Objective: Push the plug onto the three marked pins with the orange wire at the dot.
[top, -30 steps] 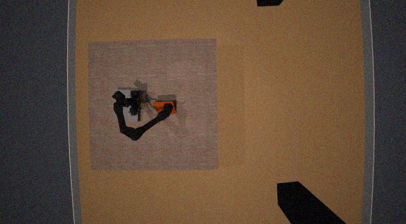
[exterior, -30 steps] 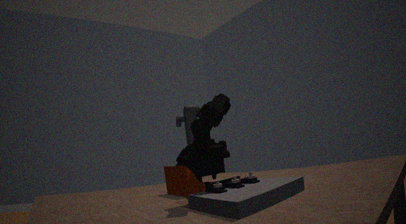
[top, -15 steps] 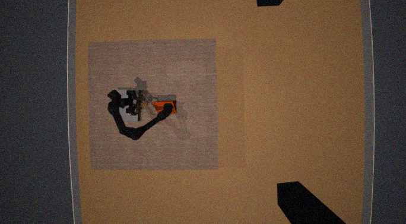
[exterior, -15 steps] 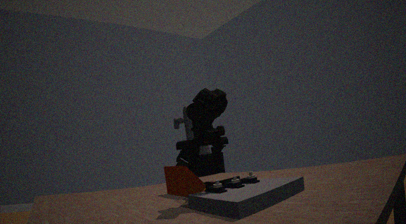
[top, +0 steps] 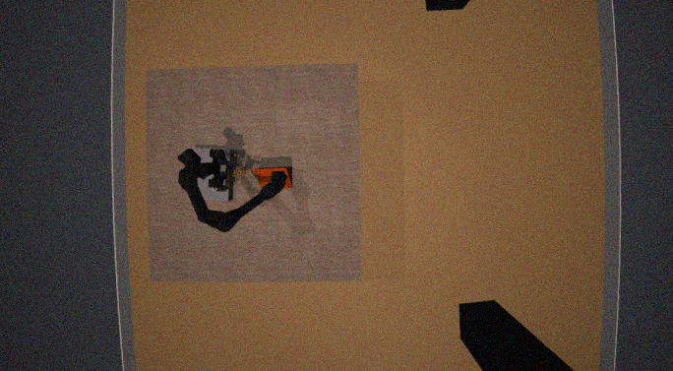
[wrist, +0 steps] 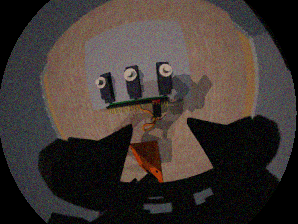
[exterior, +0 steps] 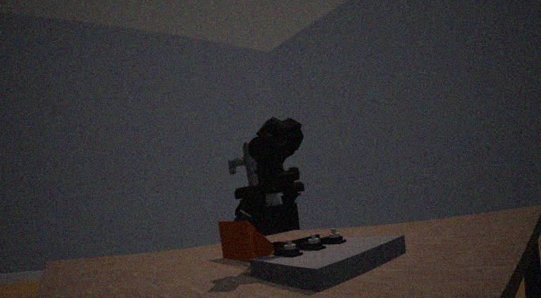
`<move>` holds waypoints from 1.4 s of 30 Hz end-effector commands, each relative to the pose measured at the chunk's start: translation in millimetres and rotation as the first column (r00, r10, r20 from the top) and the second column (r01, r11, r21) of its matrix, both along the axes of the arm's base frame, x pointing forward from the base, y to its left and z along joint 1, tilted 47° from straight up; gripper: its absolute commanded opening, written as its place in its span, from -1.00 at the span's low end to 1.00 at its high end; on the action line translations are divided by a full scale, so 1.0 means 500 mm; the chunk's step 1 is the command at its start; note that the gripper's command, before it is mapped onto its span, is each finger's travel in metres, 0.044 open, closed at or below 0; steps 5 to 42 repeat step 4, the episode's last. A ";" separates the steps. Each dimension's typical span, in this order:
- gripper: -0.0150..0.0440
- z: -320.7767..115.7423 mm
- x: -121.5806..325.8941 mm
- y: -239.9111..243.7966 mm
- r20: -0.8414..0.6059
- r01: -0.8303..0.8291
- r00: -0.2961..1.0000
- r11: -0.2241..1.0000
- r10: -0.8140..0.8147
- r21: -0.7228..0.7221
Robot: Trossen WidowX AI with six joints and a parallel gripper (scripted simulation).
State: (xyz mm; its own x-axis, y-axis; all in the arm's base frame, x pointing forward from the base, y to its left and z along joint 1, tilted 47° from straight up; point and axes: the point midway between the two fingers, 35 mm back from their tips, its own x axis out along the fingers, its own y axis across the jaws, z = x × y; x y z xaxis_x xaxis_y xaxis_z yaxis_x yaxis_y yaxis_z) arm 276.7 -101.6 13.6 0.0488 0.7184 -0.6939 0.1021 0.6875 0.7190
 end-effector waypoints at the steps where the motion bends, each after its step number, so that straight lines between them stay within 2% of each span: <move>1: 1.00 0.000 -0.001 -0.001 0.001 -0.006 1.000 1.000 0.006 -0.004; 42: 1.00 0.000 -0.001 -0.001 0.001 -0.006 1.000 1.000 0.006 -0.004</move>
